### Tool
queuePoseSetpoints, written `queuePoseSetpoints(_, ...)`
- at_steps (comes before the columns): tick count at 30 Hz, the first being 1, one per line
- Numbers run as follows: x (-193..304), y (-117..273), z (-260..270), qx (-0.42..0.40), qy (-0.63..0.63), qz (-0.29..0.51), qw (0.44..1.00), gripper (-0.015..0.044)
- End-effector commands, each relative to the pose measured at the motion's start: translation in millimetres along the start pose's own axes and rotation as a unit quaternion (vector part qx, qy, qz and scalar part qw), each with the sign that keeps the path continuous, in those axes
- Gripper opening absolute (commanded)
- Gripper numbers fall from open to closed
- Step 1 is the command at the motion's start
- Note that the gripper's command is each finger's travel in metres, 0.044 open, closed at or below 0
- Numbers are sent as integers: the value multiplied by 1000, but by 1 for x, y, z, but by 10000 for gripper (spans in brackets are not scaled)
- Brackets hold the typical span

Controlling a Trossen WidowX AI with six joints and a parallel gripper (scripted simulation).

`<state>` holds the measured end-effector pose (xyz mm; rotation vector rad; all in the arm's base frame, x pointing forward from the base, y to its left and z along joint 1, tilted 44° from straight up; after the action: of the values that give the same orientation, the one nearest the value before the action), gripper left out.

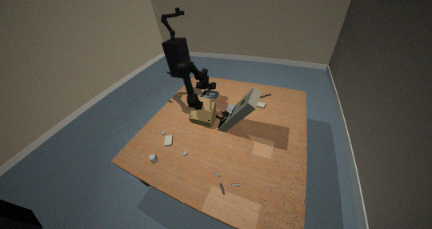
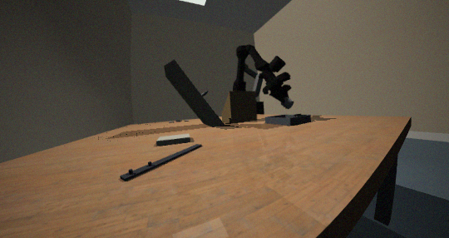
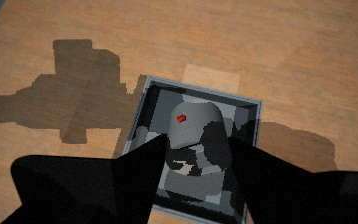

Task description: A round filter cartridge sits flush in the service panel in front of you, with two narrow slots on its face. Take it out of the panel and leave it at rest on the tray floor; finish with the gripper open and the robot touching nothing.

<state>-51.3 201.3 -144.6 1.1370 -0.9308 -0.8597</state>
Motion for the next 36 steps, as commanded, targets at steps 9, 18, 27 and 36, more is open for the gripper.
queuePoseSetpoints(9, 29, -40, 7, -3, 0, 6, 1000, 0)
queuePoseSetpoints(18, 28, -37, 6, -2, 0, 7, 1000, 131)
queuePoseSetpoints(27, 28, -37, 6, -2, 0, 7, 1000, 368)
queuePoseSetpoints(36, 8, -10, 2, -1, 0, 7, 1000, 440)
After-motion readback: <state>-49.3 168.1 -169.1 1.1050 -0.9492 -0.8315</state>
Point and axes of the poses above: the point midway between the two fingers, 35 mm back from their tips, its own y axis back along the fingers, its own z axis across the jaws, x = y × z, the point moved 5 cm from there along y, back along the fingers, and after that the axes turned 12 degrees about y, right-handed, at the moved point
